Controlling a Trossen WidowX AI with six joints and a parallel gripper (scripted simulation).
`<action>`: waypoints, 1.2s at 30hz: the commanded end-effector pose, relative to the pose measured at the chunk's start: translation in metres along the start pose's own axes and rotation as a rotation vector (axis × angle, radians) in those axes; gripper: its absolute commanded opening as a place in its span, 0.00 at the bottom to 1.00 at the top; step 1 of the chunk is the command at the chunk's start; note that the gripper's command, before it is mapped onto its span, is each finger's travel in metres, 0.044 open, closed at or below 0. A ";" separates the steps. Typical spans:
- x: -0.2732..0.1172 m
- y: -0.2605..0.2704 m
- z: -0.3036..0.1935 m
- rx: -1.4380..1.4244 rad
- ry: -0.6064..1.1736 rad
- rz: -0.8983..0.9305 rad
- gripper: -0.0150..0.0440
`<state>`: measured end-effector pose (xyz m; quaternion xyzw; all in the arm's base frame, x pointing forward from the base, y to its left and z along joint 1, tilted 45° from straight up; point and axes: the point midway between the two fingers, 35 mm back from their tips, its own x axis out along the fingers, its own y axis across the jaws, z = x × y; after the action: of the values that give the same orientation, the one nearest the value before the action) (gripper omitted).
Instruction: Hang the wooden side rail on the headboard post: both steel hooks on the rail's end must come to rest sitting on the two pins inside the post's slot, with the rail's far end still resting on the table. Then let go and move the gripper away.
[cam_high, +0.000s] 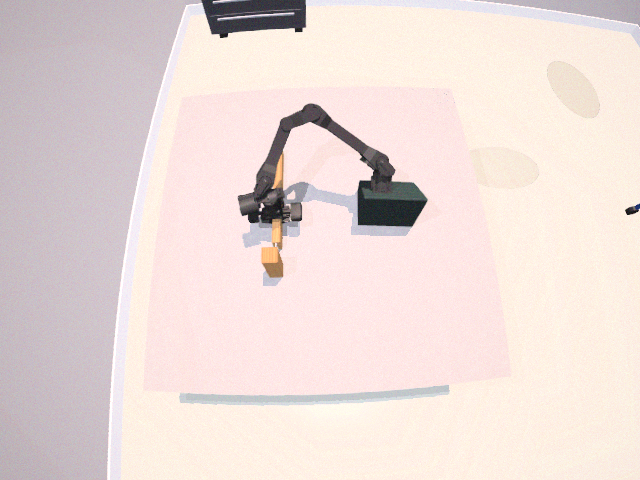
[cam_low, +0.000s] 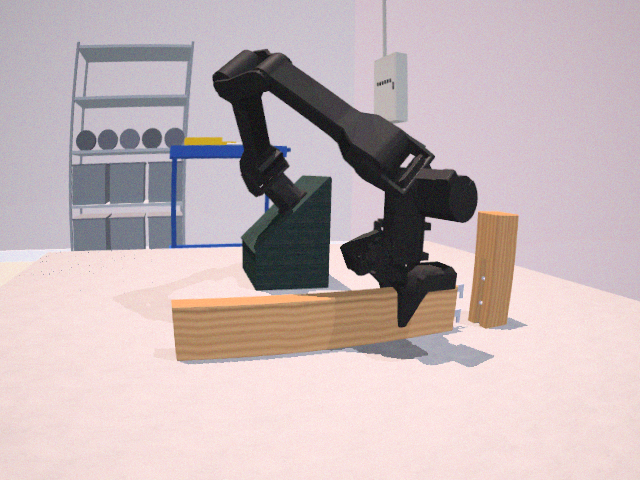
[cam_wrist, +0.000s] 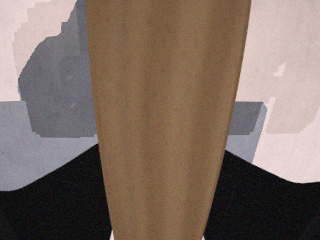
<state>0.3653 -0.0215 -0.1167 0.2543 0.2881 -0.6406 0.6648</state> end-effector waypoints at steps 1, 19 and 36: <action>-0.006 0.003 -0.002 -0.005 0.000 0.016 0.25; -0.009 0.003 -0.002 -0.005 0.000 0.016 0.25; -0.012 0.003 -0.002 -0.005 0.001 0.016 0.25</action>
<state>0.3643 -0.0184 -0.1131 0.2522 0.2895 -0.6415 0.6642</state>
